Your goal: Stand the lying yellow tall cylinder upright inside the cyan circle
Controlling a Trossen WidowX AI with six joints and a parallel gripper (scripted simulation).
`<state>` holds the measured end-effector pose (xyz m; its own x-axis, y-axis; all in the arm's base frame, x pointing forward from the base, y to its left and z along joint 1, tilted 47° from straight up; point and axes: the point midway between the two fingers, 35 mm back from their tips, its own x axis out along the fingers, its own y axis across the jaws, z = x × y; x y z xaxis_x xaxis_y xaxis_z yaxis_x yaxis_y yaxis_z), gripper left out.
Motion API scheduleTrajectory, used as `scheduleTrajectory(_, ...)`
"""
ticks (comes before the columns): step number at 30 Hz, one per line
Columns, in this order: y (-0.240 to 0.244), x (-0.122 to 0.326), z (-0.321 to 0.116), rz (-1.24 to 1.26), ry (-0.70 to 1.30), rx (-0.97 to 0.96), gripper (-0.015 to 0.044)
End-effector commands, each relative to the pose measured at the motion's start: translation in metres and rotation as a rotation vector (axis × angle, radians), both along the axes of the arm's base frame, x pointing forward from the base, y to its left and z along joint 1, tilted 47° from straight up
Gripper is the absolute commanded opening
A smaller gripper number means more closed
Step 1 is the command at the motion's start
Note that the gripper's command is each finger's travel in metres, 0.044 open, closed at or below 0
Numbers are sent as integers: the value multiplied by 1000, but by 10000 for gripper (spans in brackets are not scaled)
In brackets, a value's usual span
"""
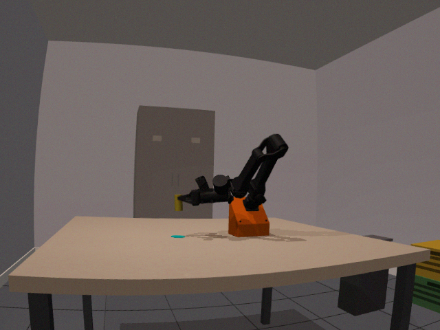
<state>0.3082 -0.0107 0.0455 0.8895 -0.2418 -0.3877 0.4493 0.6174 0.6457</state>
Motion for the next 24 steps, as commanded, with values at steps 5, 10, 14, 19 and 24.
scheduleTrajectory(5,-1,-1,2,-10,-13,6,105)
scheduleTrajectory(10,-1,-1,2,-10,-13,6,105)
scheduleTrajectory(14,-1,-1,2,-10,-13,6,105)
scheduleTrajectory(19,7,2,-5,-11,-10,8,105)
scheduleTrajectory(24,16,4,-12,-11,-7,10,105)
